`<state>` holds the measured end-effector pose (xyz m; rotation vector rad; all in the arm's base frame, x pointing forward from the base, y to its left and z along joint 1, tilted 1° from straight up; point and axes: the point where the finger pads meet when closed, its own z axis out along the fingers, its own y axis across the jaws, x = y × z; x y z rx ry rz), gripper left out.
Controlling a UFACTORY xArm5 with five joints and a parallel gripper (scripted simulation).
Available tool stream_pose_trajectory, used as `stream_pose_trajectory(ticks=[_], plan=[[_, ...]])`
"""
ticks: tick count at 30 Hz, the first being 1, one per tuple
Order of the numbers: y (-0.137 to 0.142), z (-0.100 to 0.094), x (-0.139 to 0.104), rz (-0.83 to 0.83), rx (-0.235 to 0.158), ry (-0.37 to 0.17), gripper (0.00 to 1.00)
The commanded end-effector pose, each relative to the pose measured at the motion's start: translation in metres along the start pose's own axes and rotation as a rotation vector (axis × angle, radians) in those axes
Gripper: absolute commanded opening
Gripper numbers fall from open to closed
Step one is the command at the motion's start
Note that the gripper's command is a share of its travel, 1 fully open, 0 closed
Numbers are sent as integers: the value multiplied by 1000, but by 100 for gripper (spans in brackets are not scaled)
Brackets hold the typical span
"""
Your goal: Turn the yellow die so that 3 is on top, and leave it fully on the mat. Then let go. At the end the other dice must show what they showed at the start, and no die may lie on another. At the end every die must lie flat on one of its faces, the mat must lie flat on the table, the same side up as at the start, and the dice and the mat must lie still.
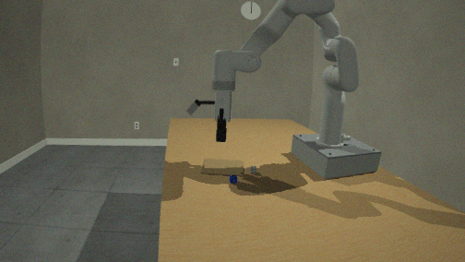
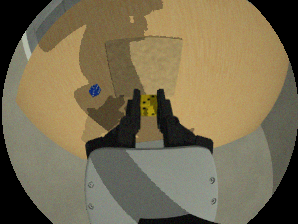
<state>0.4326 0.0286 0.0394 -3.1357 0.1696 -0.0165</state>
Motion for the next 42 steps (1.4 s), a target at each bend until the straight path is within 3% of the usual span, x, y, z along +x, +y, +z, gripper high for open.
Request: stream_pose_trajectory(ticks=[1, 13, 17, 20, 23, 25, 29, 34, 35, 36, 40, 42], plan=[[-5, -1, 1, -142, 1, 4, 15], [-7, -1, 1, -191, 1, 5, 15], [-7, -1, 1, -190, 3, 33, 15], [-7, 0, 0, -190, 9, 90, 15], [-7, 0, -1, -189, 18, 180, 15], [-7, 0, -1, -189, 18, 180, 15], [-8, 0, -3, -187, 33, 326, 15], [-8, 0, -4, -185, 43, 423, 15], [-8, 0, -4, -184, 47, 464, 15], [-8, 0, -4, -184, 47, 464, 15], [-8, 0, -6, -181, 59, 579, 15], [-8, 0, -6, -181, 59, 579, 15]])
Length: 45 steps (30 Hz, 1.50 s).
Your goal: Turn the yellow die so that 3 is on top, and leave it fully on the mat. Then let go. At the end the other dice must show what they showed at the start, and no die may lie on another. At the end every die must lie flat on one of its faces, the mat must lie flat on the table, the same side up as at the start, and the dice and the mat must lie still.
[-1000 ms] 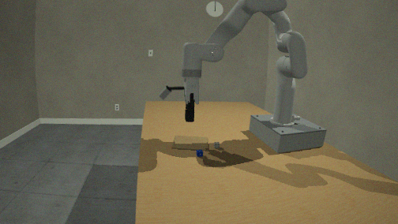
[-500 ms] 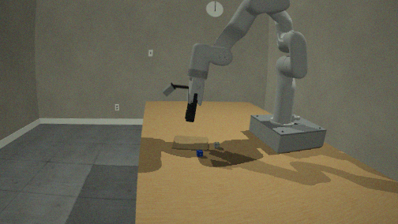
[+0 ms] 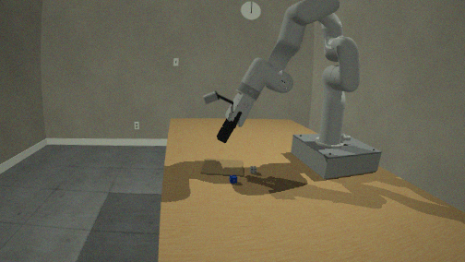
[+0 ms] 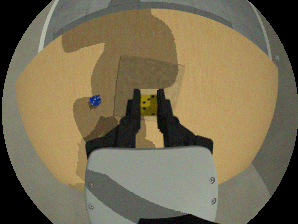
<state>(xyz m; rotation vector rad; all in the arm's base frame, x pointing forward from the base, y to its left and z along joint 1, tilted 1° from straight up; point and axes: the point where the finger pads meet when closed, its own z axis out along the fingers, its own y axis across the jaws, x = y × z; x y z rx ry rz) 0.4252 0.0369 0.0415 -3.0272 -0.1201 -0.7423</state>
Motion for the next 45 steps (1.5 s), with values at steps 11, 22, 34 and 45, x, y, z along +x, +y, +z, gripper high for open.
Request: stream_pose_trajectory(ticks=[11, 22, 34, 45], plan=[[1, 2, -2, -6, 0, 374, 15], [0, 2, -4, -7, 2, 479, 15], [0, 4, -5, -4, 4, 486, 15], [-1, 32, -19, 3, 6, 493, 15]])
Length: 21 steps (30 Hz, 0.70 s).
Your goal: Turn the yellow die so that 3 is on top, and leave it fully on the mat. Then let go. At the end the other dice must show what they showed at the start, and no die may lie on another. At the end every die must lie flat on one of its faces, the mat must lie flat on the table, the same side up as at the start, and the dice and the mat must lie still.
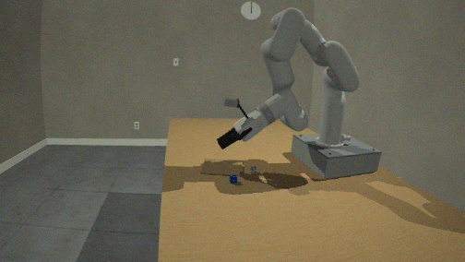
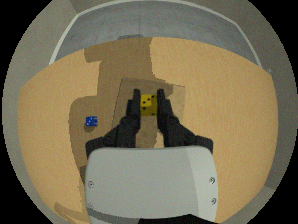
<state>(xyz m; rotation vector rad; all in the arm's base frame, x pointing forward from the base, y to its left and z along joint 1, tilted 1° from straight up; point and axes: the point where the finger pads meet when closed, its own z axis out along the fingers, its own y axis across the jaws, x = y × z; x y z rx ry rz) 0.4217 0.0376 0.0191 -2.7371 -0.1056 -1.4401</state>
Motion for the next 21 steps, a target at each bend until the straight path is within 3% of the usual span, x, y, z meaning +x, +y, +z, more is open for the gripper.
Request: stream_pose_trajectory(ticks=[1, 13, 21], plan=[[0, 11, -15, 1, 0, 5, 15], [1, 30, -40, 1, 0, 5, 15], [1, 32, -44, 1, 0, 5, 15]])
